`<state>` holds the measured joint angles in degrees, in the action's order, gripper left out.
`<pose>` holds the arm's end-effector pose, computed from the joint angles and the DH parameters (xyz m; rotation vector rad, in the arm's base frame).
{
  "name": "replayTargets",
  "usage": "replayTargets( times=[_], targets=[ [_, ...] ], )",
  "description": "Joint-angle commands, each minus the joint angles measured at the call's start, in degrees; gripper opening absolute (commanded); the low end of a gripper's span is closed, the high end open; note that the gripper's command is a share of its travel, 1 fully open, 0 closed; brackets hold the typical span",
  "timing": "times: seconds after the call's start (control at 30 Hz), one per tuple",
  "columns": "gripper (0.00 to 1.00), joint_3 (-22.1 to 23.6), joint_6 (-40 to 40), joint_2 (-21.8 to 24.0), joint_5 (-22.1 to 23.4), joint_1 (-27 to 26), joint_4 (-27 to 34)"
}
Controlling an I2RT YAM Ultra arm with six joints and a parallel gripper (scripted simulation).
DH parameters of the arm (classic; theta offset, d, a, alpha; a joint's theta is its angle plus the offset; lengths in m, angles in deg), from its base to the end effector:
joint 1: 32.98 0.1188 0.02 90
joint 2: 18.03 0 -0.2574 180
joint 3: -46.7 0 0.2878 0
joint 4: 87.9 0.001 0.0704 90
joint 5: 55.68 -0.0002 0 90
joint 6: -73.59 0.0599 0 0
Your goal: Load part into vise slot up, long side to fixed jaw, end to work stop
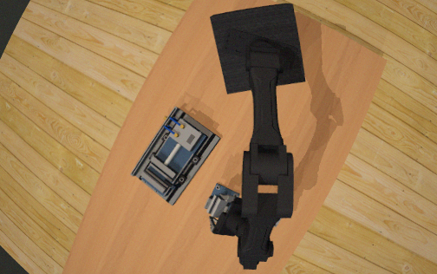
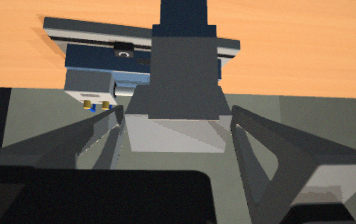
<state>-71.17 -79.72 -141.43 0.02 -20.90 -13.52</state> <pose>0.4654 0.0661 0.1879 1.7087 -2.3402 0.9166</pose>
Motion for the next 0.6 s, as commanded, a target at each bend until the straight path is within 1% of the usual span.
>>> replayTargets(
  times=[0.0,0.57],
  targets=[
    [0.81,-1.8,0.3,0.7,-0.8,0.0,0.9],
    [0.81,-1.7,0.5,0.6,-0.8,0.2,0.1]
  ],
)
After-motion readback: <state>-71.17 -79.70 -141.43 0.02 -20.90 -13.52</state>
